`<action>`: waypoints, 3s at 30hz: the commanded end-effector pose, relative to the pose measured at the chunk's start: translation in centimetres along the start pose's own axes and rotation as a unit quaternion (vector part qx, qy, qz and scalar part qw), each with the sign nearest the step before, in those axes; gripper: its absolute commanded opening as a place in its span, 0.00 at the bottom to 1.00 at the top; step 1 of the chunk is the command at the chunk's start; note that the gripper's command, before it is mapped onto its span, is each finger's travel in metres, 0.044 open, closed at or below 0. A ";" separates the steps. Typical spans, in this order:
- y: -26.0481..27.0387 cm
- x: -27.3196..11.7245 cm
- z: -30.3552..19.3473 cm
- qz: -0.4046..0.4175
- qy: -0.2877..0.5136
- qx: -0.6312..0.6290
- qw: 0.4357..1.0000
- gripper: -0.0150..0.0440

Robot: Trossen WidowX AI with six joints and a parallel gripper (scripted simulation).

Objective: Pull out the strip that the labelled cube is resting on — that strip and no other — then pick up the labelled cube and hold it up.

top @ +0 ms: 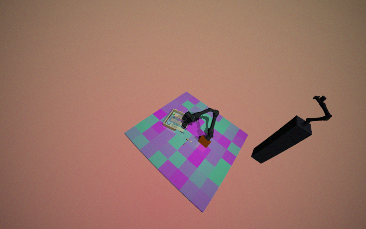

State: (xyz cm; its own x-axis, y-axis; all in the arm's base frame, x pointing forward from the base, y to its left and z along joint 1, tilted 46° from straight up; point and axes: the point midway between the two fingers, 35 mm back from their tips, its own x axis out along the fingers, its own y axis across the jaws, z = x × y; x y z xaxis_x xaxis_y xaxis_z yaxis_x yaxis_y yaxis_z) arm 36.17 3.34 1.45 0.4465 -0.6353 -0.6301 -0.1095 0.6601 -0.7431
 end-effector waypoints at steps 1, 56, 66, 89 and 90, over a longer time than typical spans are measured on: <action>1.8 4.4 -1.3 0.031 0.167 -0.039 0.985 0.25; 2.1 11.4 -5.4 0.040 0.253 -0.056 0.965 0.25; 2.1 12.2 -6.0 0.039 0.253 -0.057 0.965 0.25; 2.1 12.3 -6.1 0.039 0.253 -0.057 0.965 0.25; 2.1 12.3 -6.1 0.039 0.253 -0.057 0.965 0.25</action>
State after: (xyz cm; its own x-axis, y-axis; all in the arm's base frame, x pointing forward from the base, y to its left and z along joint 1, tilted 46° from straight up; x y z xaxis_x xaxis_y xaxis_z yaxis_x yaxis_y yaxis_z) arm 36.08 -5.33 -9.23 -0.0534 -0.7156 -0.6965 -0.2327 0.6872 -0.6882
